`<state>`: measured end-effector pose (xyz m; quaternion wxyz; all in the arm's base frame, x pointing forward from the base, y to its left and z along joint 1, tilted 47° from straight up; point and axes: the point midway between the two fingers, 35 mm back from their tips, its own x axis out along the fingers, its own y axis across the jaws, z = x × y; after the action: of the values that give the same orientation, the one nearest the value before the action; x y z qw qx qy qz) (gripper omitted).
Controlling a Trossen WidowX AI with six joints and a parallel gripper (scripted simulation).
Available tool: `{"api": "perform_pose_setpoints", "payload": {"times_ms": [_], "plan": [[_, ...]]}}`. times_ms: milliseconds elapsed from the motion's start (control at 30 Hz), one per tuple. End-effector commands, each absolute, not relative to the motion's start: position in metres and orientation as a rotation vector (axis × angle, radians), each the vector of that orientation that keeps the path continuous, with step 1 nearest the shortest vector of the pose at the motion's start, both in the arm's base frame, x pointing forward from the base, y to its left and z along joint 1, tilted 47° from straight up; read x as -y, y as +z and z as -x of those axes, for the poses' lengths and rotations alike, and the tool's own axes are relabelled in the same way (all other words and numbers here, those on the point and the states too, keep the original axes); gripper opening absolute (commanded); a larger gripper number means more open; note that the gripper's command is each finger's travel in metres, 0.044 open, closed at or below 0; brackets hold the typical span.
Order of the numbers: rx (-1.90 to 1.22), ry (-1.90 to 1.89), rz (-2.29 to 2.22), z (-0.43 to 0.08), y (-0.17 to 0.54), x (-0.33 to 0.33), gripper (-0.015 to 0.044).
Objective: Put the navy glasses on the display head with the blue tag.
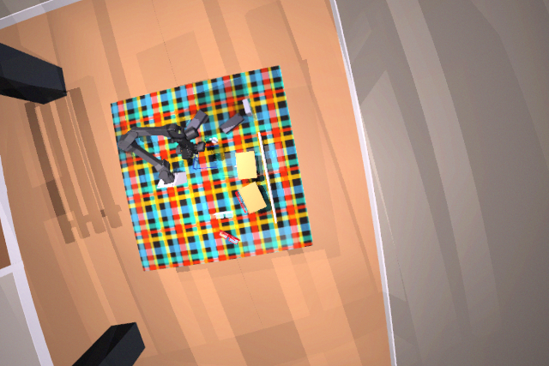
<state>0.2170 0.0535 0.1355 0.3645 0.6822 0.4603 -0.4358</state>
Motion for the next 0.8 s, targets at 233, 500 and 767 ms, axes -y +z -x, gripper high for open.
{"api": "perform_pose_setpoints", "payload": {"times_ms": [233, 500, 767], "plan": [[-1.389, -1.063, -1.768, -0.235, 0.111, -0.035, 0.0000], [-1.504, -0.973, -1.830, -0.246, 0.094, -0.017, 0.0000], [-1.575, -0.842, -1.928, -0.256, 0.077, 0.003, 0.0000]]}}
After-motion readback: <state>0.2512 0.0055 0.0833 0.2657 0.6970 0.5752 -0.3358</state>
